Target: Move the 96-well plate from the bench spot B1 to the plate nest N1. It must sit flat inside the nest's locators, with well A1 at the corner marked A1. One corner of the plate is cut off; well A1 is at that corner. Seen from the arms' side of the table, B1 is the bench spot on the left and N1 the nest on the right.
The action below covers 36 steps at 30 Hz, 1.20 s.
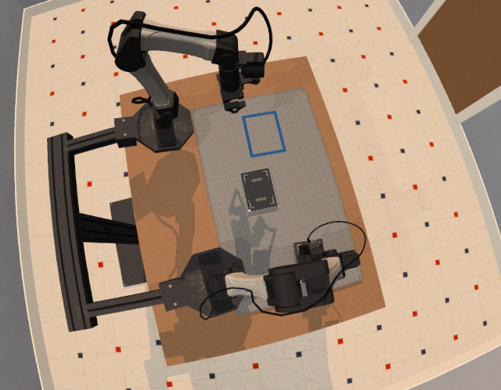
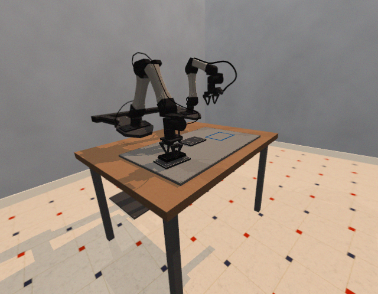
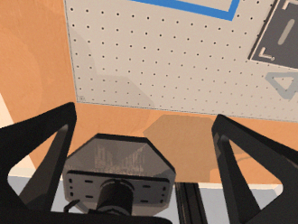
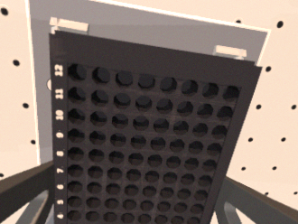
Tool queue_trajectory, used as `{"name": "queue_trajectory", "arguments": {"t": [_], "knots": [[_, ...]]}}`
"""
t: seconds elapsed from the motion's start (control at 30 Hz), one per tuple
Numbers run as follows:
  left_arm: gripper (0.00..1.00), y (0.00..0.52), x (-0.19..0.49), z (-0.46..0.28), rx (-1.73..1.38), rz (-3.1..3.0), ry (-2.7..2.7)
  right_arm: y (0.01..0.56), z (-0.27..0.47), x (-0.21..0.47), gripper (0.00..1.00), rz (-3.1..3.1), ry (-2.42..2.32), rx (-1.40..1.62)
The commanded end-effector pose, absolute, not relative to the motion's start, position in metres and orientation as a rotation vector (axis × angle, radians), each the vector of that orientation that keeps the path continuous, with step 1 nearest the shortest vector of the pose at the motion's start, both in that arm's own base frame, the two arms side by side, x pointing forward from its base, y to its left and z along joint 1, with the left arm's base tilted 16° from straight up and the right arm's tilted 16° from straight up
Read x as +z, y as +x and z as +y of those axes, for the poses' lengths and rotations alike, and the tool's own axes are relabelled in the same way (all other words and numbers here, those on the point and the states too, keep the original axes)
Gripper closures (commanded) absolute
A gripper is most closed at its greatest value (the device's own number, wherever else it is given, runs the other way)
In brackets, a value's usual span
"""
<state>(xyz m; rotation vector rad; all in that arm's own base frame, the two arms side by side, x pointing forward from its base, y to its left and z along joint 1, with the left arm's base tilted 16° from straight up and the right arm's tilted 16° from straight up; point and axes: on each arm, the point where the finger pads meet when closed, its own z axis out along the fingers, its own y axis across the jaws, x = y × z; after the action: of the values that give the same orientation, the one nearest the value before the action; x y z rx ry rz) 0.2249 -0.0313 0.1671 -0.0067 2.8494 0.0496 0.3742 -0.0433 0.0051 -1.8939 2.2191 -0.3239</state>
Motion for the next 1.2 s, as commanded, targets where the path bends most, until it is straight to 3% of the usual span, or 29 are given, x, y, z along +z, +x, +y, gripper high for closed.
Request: {"name": "queue_trajectory", "arguments": {"t": [0.0, 1.17], "knots": [[0.00, 0.2246, 0.1687, -0.0322, 0.041, 2.847, 0.003, 0.3655, -0.0433, -0.0118, 1.00, 2.240, -1.917, -0.276], [0.00, 0.2246, 0.1687, -0.0322, 0.041, 2.847, 0.003, 0.3618, -0.0429, -0.0127, 1.00, 2.246, -1.922, -0.265]]}}
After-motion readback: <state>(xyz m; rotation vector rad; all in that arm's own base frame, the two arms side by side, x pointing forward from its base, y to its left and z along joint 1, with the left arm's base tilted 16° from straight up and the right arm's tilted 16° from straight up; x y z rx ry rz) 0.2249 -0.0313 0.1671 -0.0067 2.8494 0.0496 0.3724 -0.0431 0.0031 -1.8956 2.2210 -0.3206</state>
